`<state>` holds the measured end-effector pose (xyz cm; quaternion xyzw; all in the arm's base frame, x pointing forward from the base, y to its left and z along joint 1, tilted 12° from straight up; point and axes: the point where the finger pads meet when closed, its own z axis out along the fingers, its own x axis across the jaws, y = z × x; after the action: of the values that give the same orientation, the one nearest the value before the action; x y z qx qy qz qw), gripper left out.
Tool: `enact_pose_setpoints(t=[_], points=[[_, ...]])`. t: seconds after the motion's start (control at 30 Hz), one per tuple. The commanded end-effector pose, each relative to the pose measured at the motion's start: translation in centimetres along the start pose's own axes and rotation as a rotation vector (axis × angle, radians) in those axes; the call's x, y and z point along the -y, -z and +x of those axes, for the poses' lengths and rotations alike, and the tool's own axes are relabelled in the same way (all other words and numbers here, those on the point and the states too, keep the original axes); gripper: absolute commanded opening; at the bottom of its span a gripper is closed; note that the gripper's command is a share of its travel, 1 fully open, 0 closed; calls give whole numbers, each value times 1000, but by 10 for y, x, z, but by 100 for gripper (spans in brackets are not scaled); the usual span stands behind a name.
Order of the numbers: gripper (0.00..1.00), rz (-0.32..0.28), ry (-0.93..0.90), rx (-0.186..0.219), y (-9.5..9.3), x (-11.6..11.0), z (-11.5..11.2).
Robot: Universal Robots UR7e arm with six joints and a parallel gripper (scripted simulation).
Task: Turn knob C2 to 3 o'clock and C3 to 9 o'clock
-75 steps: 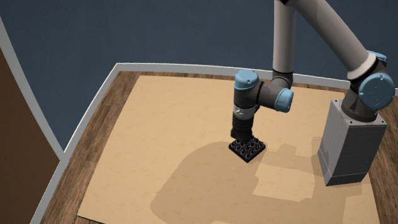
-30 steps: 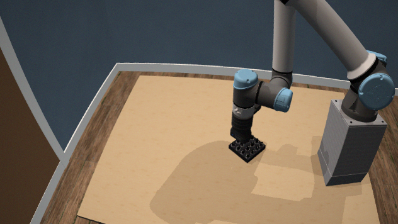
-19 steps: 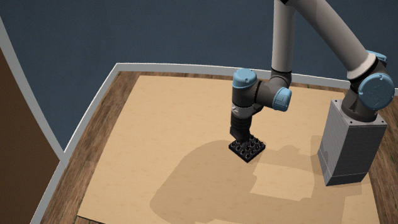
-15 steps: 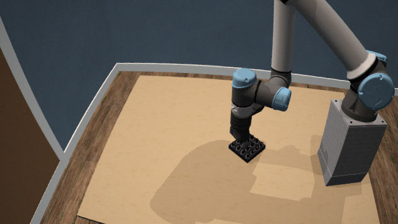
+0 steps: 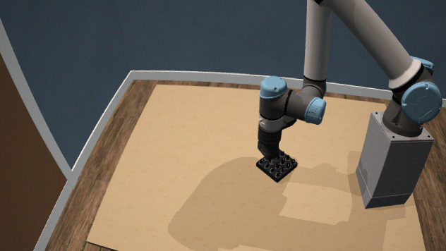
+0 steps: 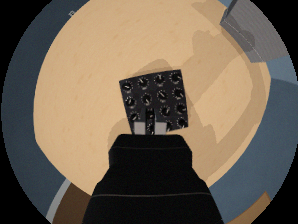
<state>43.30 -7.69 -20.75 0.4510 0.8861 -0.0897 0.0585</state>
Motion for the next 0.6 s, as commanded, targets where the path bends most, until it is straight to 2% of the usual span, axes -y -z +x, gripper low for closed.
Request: enact_pose_setpoints(t=[0.0, 0.03, 0.57], points=[[30, -1, -1, 1, 0, 0, 0], [46, -1, -1, 1, 0, 0, 0], [46, -1, -1, 1, 0, 0, 0]])
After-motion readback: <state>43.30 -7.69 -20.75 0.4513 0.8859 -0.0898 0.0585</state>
